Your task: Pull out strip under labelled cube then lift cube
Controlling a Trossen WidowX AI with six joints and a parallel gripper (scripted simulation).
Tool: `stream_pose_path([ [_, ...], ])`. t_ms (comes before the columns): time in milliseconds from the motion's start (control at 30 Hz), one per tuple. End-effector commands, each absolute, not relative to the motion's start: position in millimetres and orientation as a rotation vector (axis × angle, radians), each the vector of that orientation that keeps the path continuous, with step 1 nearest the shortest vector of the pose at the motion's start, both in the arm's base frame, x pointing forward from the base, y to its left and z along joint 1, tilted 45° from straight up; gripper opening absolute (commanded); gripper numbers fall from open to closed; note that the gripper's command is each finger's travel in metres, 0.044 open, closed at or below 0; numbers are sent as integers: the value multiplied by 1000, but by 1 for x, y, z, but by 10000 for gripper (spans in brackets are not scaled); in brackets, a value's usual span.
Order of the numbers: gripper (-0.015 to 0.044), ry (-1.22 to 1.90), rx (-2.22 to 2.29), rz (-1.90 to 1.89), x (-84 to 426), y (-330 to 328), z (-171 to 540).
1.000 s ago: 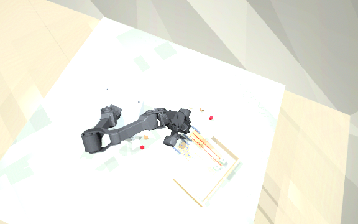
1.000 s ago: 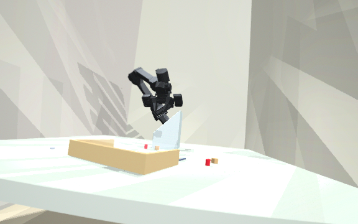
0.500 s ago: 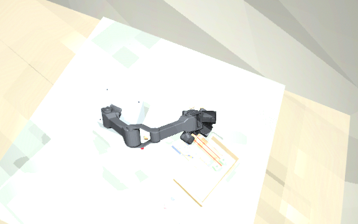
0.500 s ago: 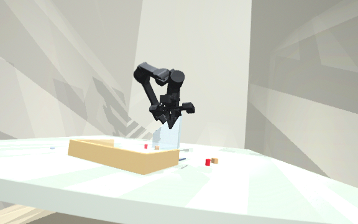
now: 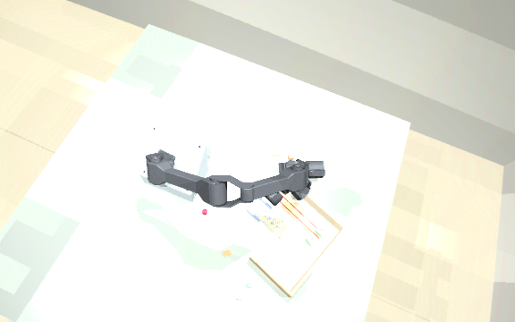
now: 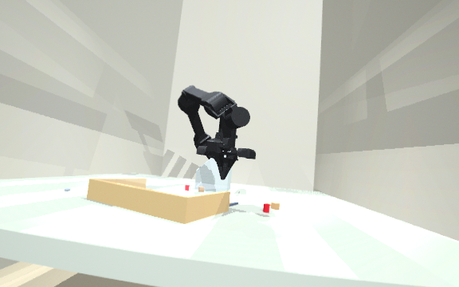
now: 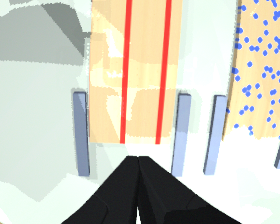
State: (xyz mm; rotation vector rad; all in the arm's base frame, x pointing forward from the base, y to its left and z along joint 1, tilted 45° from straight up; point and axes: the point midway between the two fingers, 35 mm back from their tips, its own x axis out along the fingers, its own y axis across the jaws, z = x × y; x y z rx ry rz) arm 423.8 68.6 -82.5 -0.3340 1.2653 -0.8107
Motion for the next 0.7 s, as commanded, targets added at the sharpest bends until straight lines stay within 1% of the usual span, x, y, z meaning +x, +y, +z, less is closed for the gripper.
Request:
stream_pose_path([
  [0,0,1268,-326,-818,425,65,-86],
  [667,0,1268,-326,-818,430,42,-109],
])
